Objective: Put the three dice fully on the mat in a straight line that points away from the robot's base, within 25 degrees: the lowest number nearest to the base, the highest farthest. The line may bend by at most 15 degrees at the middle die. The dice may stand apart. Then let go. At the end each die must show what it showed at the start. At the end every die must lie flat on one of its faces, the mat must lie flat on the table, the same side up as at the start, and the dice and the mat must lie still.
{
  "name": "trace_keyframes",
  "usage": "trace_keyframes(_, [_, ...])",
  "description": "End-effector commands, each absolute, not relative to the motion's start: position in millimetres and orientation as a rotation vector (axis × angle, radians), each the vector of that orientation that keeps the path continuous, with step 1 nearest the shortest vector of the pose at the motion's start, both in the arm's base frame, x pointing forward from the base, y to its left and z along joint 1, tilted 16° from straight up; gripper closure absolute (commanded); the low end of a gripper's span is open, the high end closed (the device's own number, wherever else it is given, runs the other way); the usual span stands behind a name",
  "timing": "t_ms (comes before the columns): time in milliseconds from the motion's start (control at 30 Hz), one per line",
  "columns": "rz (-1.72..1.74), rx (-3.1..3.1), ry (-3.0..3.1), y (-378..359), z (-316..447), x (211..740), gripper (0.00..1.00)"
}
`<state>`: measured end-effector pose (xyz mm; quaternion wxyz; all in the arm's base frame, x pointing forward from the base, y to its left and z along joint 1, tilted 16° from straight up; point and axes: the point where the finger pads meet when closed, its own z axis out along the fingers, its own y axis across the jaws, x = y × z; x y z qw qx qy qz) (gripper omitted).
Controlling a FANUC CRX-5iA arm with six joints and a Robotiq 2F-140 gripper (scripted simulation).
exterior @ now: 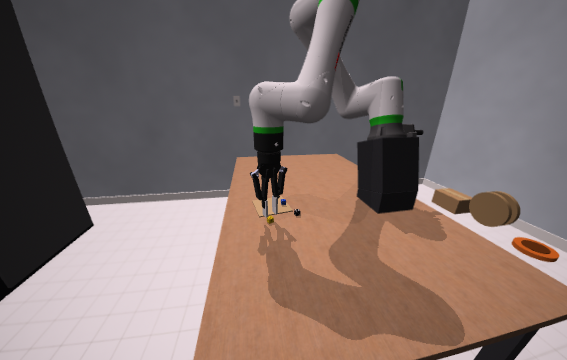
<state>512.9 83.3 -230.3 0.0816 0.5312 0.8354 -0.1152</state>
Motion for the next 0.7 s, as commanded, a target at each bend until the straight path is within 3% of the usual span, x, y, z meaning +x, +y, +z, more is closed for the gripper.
trace_keyframes(0, [-0.344, 1.587, 2.496, 82.8, -232.4, 513.1, 0.79])
trace_keyframes(667, [-0.344, 1.587, 2.496, 82.1, -234.7, 513.1, 0.79])
